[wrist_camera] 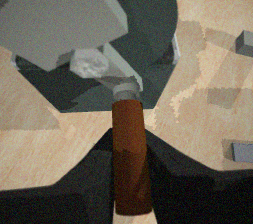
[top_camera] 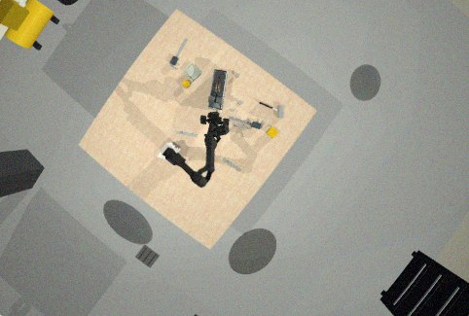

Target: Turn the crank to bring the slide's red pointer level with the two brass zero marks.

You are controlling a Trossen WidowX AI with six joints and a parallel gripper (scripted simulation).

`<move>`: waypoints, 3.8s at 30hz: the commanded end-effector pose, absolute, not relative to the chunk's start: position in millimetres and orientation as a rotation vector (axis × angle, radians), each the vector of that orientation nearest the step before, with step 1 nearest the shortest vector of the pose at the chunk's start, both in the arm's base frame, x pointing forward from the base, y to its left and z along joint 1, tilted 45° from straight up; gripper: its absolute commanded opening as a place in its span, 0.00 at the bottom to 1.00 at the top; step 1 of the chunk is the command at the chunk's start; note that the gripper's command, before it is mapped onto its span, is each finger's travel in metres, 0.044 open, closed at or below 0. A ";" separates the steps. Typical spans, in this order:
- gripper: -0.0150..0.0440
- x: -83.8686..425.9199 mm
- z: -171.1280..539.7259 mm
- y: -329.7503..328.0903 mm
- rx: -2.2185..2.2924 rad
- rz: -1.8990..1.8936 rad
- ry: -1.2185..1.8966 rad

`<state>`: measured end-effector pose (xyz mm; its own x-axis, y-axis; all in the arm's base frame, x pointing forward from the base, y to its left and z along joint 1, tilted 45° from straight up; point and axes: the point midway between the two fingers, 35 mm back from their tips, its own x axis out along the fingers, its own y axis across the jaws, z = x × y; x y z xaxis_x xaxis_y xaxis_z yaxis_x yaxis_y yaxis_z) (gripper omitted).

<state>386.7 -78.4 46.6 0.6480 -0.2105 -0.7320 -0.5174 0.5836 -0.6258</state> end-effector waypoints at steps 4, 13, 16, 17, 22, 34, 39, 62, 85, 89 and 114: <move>0.25 390.1 55.4 -79.5 -0.970 0.194 0.859; 0.25 390.2 55.8 -79.5 -0.970 0.194 0.859; 0.25 390.3 56.0 -79.4 -0.970 0.194 0.859; 0.25 390.3 56.0 -79.4 -0.970 0.194 0.859; 0.25 390.4 56.4 -79.4 -0.970 0.194 0.859; 0.25 390.5 57.2 -79.2 -0.970 0.194 0.859; 0.25 390.6 57.6 -79.2 -0.970 0.194 0.859; 0.25 391.0 60.1 -78.6 -0.970 0.194 0.859; 0.25 391.8 65.6 -76.3 -0.970 0.194 0.858; 0.25 391.9 67.1 -75.5 -0.969 0.194 0.858; 0.25 390.9 78.3 -64.8 -0.969 0.194 0.858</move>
